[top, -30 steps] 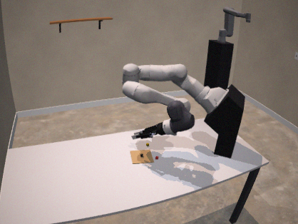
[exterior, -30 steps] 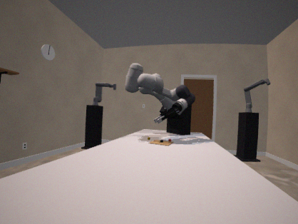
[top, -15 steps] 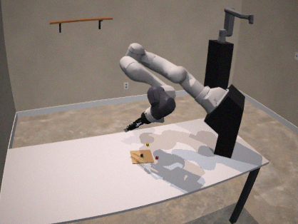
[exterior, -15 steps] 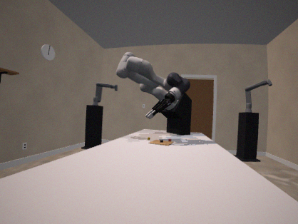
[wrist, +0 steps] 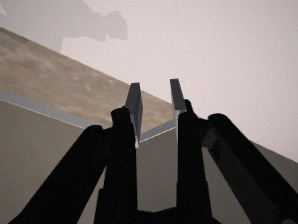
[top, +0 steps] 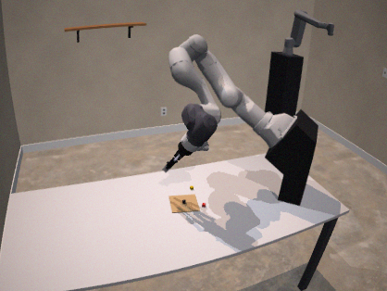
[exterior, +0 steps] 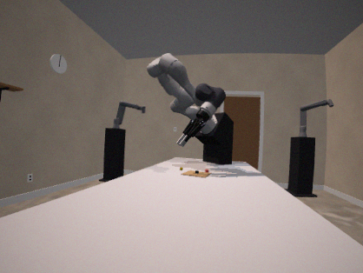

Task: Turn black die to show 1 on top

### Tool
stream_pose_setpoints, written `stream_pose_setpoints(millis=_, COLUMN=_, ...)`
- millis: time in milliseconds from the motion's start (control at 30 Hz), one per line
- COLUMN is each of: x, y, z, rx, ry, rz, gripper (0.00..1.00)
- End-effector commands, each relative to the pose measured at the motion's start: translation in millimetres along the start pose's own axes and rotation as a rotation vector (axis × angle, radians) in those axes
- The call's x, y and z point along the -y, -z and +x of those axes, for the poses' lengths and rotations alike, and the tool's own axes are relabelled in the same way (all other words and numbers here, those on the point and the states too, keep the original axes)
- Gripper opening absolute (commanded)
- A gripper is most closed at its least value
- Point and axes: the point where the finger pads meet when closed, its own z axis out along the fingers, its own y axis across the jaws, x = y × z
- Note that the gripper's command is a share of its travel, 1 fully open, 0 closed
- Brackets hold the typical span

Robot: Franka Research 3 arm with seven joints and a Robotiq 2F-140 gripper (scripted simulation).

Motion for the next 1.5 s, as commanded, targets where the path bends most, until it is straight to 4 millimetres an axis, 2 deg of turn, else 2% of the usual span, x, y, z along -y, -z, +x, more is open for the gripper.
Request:
stream_pose_setpoints(millis=0, x=-12, y=9, z=26, rx=-0.124, ry=0.090, rz=-0.050, gripper=0.19)
stream_pose_setpoints(millis=200, x=-12, y=10, z=32, rx=-0.208, ry=0.108, rz=-0.070, gripper=0.19)
stream_pose_setpoints(millis=667, x=-15, y=21, z=66, rx=-0.487, ry=0.185, rz=-0.181, gripper=0.19)
stream_pose_setpoints(millis=767, x=-15, y=21, z=66, rx=-0.489, ry=0.185, rz=-0.182, gripper=0.19)
stream_pose_setpoints(millis=933, x=-17, y=28, z=82, rx=-0.583, ry=0.216, rz=-0.235, gripper=0.19)
stream_pose_setpoints(millis=1100, x=-17, y=30, z=85, rx=-0.600, ry=0.221, rz=-0.245, gripper=0.19)
stream_pose_setpoints(millis=1133, x=-17, y=30, z=85, rx=-0.600, ry=0.221, rz=-0.245, gripper=1.00)
stream_pose_setpoints(millis=1467, x=-17, y=30, z=85, rx=-0.600, ry=0.221, rz=-0.245, gripper=1.00)
